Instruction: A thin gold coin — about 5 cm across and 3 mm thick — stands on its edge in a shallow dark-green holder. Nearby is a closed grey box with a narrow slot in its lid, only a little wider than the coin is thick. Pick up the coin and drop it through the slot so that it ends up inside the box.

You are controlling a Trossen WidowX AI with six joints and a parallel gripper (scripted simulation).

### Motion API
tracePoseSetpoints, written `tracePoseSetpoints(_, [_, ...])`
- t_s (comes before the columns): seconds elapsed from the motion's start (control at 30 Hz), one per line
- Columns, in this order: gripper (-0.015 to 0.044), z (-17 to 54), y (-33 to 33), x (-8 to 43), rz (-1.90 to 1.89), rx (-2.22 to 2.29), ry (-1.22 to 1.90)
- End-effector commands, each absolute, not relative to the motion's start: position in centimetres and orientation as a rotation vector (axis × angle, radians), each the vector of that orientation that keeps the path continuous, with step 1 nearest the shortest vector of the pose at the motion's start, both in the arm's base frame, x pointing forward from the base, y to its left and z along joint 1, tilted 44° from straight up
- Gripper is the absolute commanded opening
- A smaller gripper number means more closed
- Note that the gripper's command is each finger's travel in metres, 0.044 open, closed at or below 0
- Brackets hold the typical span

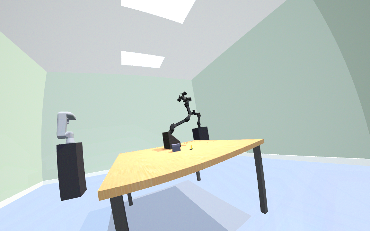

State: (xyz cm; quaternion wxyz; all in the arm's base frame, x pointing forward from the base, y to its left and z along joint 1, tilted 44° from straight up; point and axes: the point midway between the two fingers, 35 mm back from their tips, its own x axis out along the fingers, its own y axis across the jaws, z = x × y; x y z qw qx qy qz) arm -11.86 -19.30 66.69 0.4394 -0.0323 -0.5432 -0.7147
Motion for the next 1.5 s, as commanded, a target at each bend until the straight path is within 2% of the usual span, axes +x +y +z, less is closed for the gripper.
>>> tracePoseSetpoints(0.0, [0.0161, 64.3, -24.6, -9.8, -1.732, 0.067, -1.204])
tracePoseSetpoints(0.37, [0.0161, 56.6, -34.8, 0.5, -1.502, 0.425, -0.835])
tracePoseSetpoints(0.5, [0.0161, 56.1, -35.3, 3.9, -1.42, 0.464, -0.802])
tracePoseSetpoints(0.77, [0.0161, 50.5, -37.8, 11.6, -1.286, 0.621, -0.571])
tracePoseSetpoints(1.13, [0.0161, 40.2, -36.5, 24.8, -1.032, 0.837, -0.167])
tracePoseSetpoints(1.47, [0.0161, 29.3, -28.8, 36.3, -0.727, 0.976, 0.284])
